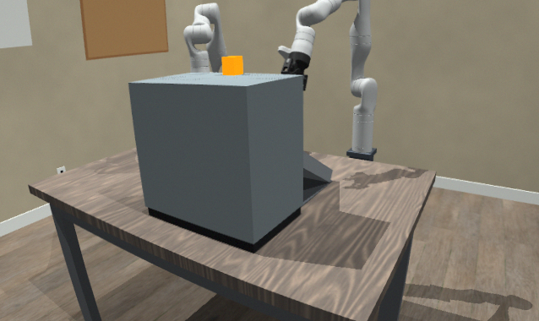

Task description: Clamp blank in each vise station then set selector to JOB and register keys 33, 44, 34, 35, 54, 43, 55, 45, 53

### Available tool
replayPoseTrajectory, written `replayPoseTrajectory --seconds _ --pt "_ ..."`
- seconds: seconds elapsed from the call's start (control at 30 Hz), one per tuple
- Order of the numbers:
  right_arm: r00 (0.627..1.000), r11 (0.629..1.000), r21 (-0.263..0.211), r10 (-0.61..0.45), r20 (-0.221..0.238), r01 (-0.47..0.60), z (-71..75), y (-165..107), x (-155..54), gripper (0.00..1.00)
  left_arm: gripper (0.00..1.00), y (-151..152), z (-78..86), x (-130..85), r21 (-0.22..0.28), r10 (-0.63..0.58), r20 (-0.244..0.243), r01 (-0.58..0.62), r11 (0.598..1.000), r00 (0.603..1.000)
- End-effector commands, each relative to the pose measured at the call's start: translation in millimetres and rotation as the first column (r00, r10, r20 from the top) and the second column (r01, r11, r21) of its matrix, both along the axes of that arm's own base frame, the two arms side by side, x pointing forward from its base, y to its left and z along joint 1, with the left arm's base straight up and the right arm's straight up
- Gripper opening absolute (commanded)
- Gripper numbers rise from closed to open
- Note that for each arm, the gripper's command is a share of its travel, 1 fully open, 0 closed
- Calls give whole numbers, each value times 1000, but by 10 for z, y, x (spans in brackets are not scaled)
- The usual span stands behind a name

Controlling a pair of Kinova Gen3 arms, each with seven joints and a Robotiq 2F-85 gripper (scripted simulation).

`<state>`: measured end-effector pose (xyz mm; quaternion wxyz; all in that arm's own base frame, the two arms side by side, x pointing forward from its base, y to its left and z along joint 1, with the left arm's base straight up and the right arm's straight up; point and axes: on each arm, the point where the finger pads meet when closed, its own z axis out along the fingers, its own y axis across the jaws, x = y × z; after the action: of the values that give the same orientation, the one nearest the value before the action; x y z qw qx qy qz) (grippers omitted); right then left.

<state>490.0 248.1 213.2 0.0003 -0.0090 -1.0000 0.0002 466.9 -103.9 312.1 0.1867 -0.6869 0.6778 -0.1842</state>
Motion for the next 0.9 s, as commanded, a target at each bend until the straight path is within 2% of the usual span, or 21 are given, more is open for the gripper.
replayPoseTrajectory --seconds 0.0,0.07,0.13,0.33,0.5,0.87 --pt "1000 1000 1 0 2 0 -120 2 4 99 1000 -1 8 3 -1 0 2 0 1000 1000" --pt "1000 1000 1 0 2 0 -194 3 5 99 1000 -1 8 3 -1 0 2 0 1000 1000" --pt "1000 1000 1 0 2 0 -194 3 5 99 1000 -1 8 3 -1 0 2 0 1000 1000" --pt "1000 1000 1 0 2 0 -406 4 5 99 1000 -1 8 3 -1 0 2 0 1000 1000" --pt "1000 1000 1 0 2 0 -529 4 6 99 1000 -1 8 3 -1 0 2 0 1000 1000" --pt "1000 1000 1 0 2 0 -581 5 6 99 1000 -1 8 3 -1 0 2 0 1000 1000"
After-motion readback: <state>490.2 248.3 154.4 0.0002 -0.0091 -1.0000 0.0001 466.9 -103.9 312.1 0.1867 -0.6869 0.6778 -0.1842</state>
